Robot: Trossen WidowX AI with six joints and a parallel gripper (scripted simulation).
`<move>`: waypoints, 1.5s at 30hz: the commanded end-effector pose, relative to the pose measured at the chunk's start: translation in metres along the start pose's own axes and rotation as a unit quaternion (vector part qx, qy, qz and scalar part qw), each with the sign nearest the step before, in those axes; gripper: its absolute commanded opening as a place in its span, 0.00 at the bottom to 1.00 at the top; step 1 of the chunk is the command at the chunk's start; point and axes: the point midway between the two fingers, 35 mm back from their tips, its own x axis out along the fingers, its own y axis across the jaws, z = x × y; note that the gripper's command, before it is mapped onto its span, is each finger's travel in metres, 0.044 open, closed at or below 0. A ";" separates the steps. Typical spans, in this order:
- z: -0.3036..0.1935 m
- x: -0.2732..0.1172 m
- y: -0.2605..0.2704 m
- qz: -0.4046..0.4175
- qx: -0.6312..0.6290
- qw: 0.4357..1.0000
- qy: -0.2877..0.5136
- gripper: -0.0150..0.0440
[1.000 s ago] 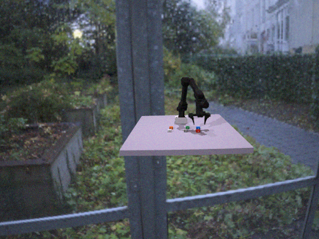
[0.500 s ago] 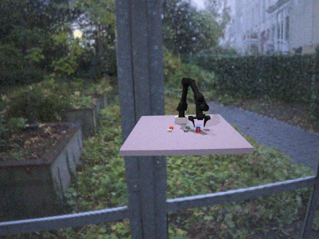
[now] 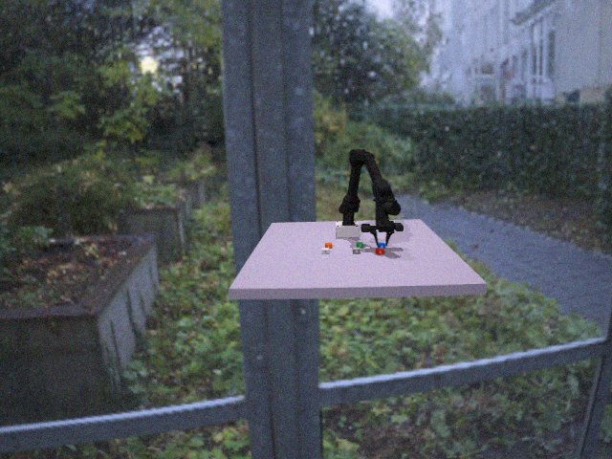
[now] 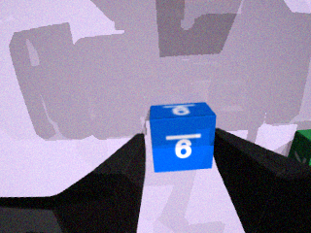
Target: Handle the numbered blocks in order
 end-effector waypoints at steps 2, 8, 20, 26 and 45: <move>0.000 0.001 -0.001 -0.002 0.002 1.000 0.000 0.46; 0.000 0.001 -0.001 -0.002 0.002 1.000 0.000 0.46; 0.000 0.001 -0.001 -0.002 0.002 1.000 0.000 0.46; 0.000 0.001 -0.001 -0.002 0.002 1.000 0.000 0.55; 0.000 -0.035 0.000 -0.002 0.002 1.000 0.000 0.93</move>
